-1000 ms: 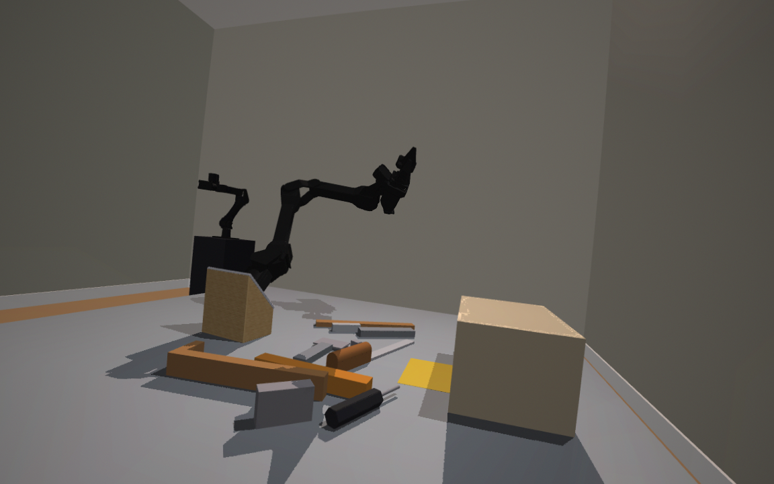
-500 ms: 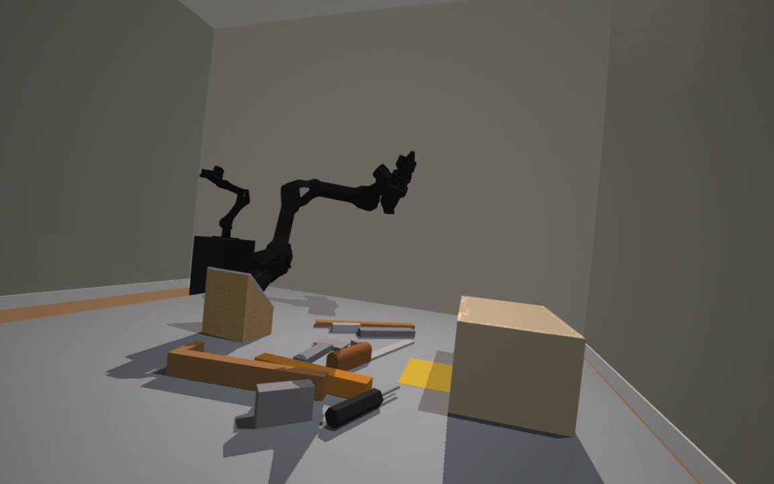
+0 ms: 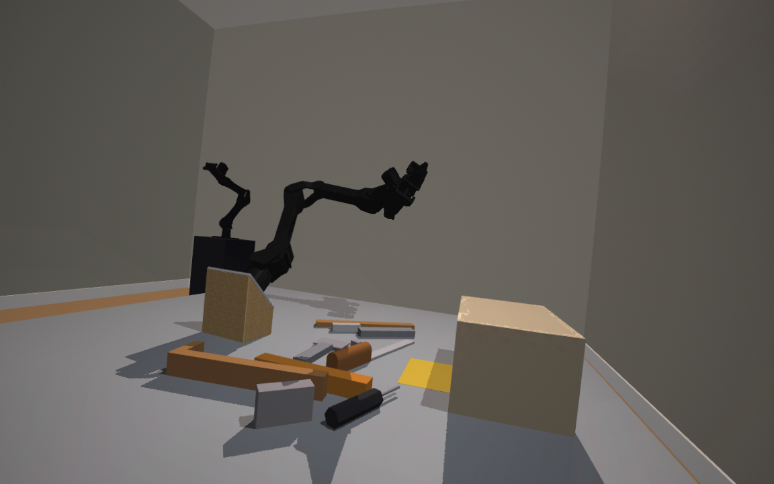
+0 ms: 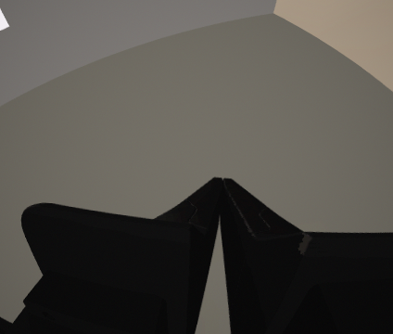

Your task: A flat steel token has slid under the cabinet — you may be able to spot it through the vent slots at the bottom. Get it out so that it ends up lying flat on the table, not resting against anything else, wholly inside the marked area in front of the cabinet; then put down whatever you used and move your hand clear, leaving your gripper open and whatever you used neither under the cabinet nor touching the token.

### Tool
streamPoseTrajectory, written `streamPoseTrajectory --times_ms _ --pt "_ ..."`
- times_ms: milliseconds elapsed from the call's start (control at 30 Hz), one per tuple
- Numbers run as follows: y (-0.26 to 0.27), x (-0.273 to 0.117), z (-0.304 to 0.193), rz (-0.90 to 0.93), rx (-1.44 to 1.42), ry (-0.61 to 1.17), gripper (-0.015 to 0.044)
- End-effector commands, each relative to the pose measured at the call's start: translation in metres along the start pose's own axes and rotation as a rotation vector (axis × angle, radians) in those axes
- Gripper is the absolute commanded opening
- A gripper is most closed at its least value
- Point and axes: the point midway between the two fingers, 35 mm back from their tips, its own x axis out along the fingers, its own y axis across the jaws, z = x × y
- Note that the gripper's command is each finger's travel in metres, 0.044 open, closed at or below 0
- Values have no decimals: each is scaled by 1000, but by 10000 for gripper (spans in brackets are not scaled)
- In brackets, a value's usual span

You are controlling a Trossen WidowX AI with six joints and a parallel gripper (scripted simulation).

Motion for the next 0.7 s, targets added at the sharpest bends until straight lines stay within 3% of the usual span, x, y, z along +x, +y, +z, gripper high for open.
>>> streamPoseTrajectory --times_ms 0,667 --pt "-18 6 -13 -25 -30 55 0" --pt "-117 25 -53 -260 -88 287 0"
